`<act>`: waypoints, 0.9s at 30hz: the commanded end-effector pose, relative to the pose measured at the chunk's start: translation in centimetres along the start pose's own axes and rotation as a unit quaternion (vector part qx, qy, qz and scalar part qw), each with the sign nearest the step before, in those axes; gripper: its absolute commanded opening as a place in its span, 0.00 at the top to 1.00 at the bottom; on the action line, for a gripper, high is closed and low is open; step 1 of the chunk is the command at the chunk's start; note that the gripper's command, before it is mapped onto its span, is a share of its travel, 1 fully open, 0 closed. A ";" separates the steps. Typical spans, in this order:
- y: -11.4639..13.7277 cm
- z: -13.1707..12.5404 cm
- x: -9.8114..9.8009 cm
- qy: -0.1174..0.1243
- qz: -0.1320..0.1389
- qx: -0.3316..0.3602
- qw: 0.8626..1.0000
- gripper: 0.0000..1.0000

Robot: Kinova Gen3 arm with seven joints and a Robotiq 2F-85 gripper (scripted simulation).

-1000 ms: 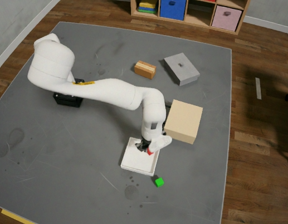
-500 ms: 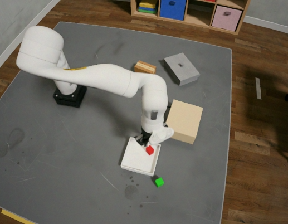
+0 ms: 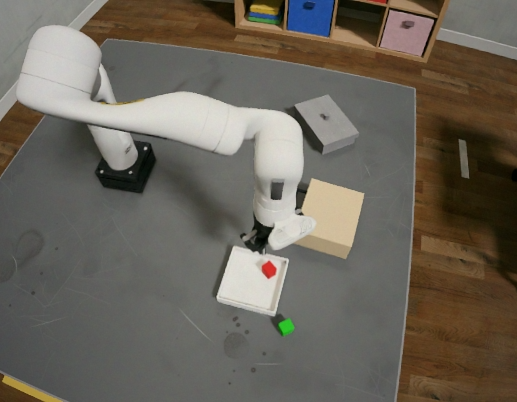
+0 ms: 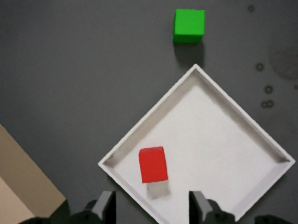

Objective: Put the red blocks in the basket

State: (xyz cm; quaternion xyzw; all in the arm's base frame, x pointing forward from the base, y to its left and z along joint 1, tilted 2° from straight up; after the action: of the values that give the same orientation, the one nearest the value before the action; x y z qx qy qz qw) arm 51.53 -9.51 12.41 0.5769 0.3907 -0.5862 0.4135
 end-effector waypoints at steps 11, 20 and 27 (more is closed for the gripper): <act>0.0 0.0 -1.1 0.000 0.001 0.000 1.000 0.49; 0.1 0.0 -1.1 0.000 0.001 -0.001 1.000 0.49; 0.1 -0.5 -1.1 0.000 0.001 -0.013 1.000 0.49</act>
State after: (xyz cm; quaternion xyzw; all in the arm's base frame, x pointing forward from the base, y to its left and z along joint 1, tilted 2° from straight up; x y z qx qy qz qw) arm 51.64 -9.26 13.43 0.5740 0.3948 -0.5832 0.4178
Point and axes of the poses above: the point where the finger pads meet when closed, its own x axis out along the fingers, its own z axis across the jaws, y = z × x, the point moved 2 cm from there along -x, back along the fingers, and after that the axes turned 13 degrees about -x, right-handed, at the moved point
